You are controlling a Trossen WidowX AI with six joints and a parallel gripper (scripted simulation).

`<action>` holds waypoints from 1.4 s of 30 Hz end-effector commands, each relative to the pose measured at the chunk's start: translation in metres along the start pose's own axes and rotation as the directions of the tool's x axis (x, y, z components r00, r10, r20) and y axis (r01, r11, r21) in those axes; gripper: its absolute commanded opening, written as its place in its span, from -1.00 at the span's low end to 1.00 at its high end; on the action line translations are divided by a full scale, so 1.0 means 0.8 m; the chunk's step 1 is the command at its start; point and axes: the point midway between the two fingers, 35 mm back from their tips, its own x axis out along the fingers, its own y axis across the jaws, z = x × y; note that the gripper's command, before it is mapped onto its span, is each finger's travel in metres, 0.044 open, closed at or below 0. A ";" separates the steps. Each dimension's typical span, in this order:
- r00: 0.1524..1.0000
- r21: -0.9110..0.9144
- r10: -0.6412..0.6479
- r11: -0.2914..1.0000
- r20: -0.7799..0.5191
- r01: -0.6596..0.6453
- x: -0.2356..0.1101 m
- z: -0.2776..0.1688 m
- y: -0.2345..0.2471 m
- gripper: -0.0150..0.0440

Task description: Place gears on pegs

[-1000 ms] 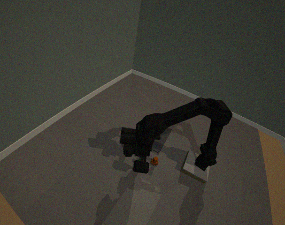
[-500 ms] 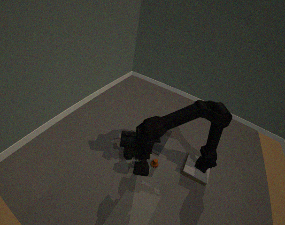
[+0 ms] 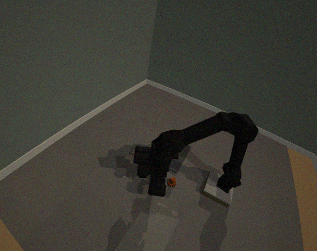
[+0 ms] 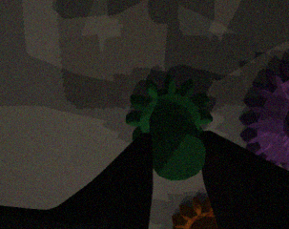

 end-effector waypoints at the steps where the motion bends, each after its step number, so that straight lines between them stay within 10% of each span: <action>1: 1.000 -0.010 -0.007 1.000 0.016 0.007 -0.002 0.004 -0.002 -0.49; 42: 0.999 -0.010 -0.011 1.000 0.042 0.011 -0.099 0.026 -0.001 -0.49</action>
